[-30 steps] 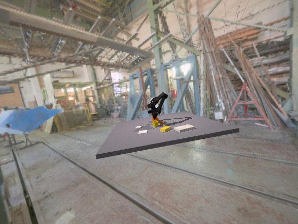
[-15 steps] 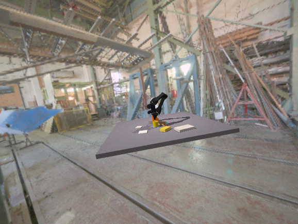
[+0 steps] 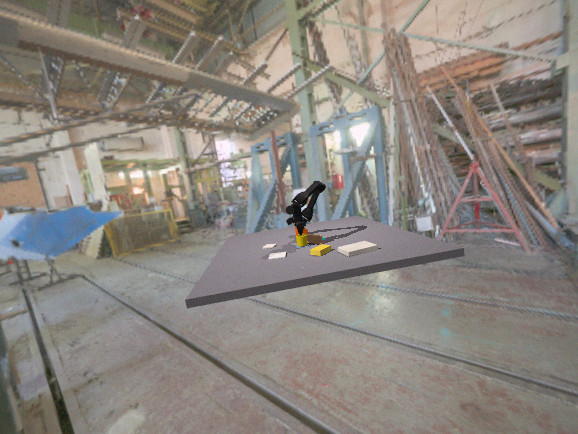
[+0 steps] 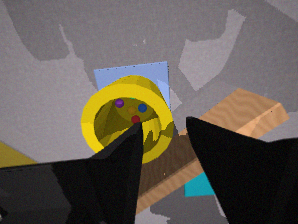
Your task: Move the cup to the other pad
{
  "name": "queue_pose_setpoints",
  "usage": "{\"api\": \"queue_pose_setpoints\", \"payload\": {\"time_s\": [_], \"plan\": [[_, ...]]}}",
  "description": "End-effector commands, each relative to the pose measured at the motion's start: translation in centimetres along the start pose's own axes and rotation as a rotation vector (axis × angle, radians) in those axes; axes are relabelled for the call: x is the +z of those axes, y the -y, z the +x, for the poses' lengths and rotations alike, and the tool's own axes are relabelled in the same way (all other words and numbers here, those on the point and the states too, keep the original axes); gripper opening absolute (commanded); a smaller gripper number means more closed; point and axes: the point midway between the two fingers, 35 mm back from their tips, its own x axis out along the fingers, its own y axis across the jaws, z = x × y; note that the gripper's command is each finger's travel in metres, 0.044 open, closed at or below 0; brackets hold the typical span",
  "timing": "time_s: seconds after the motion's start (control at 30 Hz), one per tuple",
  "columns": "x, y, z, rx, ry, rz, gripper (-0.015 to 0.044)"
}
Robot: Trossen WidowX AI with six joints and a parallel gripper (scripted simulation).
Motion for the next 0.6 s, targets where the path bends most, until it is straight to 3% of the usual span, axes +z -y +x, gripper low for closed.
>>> {"api": "queue_pose_setpoints", "payload": {"time_s": [0.0,0.57], "plan": [[0.0,0.1,0.8,-0.001,-0.006,0.009,0.0166],[-0.1,0.2,3.5,-0.001,-0.009,0.009,0.0166]]}}
